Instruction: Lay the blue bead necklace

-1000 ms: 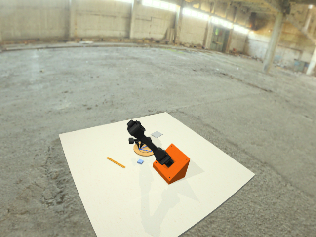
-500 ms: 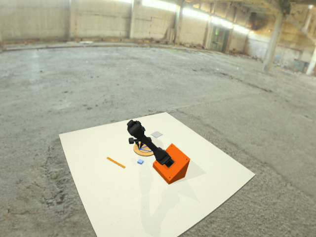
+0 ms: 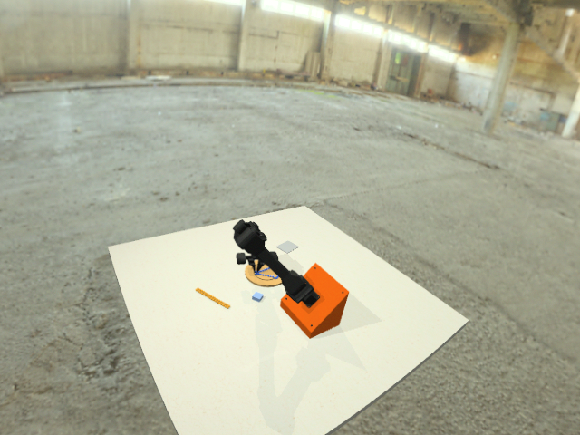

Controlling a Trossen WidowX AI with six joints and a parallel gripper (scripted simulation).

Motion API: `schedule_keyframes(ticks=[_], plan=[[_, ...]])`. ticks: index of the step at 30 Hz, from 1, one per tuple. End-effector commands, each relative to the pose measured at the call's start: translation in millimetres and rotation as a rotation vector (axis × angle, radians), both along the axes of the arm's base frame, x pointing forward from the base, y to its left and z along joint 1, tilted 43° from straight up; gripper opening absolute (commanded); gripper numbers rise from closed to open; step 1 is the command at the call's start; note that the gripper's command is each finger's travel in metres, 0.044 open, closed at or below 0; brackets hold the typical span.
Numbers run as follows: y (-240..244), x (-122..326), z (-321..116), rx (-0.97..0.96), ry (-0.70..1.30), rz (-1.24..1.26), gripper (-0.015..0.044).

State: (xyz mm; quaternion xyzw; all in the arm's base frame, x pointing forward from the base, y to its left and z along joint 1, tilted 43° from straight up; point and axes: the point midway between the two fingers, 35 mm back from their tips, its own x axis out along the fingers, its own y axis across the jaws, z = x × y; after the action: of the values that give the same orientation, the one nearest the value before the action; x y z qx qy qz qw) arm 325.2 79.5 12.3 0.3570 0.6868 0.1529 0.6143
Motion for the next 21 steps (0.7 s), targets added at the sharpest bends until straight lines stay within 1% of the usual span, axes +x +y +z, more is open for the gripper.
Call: schedule_keyframes(ticks=[1,5,21], plan=[[2.4,-2.5,-2.4,0.001,0.012,0.004,0.0000],[2.4,-2.5,-2.4,0.001,0.012,0.004,0.0000],[-5.5,-0.9,5.7,0.000,0.005,0.002,0.0420]])
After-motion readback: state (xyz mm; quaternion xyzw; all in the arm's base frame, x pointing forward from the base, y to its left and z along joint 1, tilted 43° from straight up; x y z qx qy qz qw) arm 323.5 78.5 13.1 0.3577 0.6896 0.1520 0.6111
